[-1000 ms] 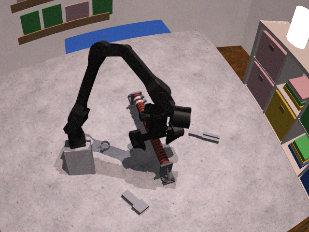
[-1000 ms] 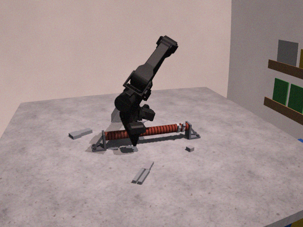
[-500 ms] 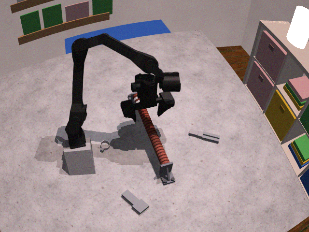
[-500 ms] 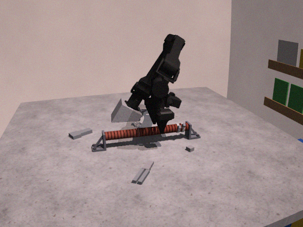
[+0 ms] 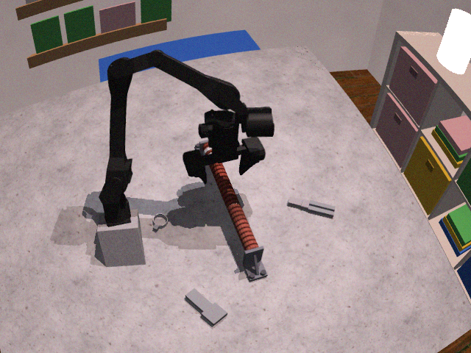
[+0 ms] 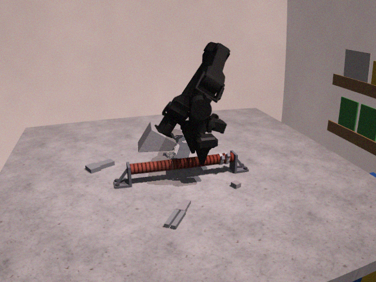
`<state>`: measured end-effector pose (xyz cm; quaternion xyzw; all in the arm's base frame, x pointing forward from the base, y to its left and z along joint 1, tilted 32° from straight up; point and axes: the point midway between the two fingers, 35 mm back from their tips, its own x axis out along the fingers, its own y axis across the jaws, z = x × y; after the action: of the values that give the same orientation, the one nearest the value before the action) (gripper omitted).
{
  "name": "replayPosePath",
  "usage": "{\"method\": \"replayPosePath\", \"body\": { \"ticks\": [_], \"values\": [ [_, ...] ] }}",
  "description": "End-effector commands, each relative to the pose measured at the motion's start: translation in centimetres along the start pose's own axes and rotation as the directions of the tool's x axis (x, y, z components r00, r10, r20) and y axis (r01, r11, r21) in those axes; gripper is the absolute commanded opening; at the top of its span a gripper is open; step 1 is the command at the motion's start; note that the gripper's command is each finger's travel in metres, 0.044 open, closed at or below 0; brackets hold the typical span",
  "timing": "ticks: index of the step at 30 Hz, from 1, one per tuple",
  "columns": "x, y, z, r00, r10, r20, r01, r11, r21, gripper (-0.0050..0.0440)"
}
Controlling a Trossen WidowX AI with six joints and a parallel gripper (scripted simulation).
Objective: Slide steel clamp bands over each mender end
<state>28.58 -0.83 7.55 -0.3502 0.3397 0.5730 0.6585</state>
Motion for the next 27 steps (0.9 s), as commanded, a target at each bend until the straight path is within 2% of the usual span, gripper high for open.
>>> {"method": "replayPosePath", "body": {
  "ticks": [1, 5, 8, 10, 25, 27],
  "values": [
    [0.0, 0.0, 0.2, 1.0, 0.0, 0.004, 0.0, 1.0, 0.001, 0.044],
    [0.2, 0.0, 0.2, 1.0, 0.0, 0.004, 0.0, 1.0, 0.001, 0.044],
    [3.5, -0.1, 0.2, 1.0, 0.0, 0.004, 0.0, 1.0, 0.001, 0.044],
    [4.5, 0.0, 0.2, 1.0, 0.0, 0.004, 0.0, 1.0, 0.001, 0.044],
    [4.5, 0.0, 0.2, 1.0, 0.0, 0.004, 0.0, 1.0, 0.001, 0.044],
    [4.5, 0.0, 0.2, 1.0, 0.0, 0.004, 0.0, 1.0, 0.001, 0.0392]
  ]
}}
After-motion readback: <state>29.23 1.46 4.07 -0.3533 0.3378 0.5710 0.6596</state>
